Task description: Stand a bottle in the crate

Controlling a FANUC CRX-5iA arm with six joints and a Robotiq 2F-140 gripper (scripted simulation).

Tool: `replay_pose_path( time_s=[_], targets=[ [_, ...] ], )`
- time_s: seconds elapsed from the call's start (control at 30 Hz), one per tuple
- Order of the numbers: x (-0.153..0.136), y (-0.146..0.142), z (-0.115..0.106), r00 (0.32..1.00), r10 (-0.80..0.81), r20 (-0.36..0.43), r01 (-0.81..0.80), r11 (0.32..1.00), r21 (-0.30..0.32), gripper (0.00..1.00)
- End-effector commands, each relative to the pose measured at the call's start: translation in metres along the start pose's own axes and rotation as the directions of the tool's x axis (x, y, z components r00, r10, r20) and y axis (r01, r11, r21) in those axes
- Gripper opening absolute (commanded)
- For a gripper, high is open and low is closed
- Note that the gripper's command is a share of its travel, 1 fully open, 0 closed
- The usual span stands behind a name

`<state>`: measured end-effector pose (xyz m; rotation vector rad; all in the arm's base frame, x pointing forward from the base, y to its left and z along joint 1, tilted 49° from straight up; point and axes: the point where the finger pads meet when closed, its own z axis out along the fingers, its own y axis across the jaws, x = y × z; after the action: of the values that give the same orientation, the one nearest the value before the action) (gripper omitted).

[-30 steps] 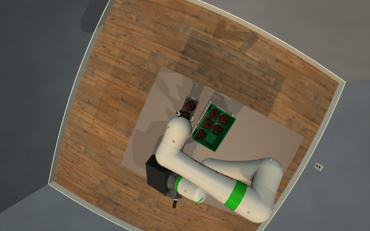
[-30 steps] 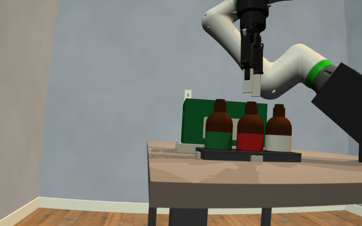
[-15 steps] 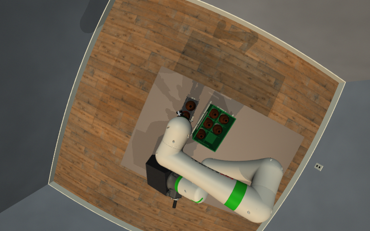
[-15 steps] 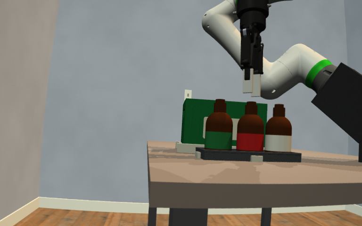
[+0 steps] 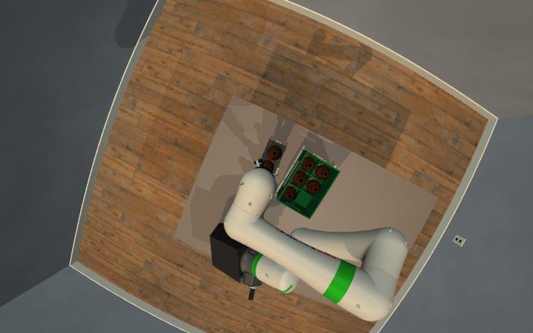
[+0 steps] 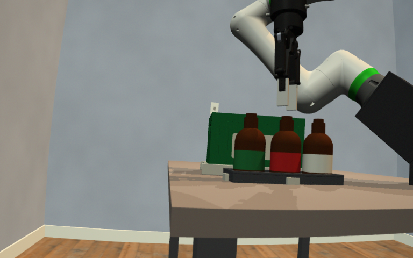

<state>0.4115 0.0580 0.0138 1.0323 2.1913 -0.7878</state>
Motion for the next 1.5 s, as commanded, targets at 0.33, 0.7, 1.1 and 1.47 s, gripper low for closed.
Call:
replay_pose_path(
  time_s=[0.33, 0.7, 1.1, 1.47],
  targets=[
    [0.0, 0.0, 0.0, 1.0, 0.0, 0.0, 0.0, 1.0, 0.0, 0.38],
    [0.0, 0.0, 0.003, 1.0, 0.0, 0.0, 0.0, 1.0, 0.0, 0.38],
    [0.0, 0.0, 0.012, 1.0, 0.0, 0.0, 0.0, 1.0, 0.0, 0.38],
    [0.0, 0.0, 0.024, 1.0, 0.0, 0.0, 0.0, 1.0, 0.0, 0.38]
  ],
)
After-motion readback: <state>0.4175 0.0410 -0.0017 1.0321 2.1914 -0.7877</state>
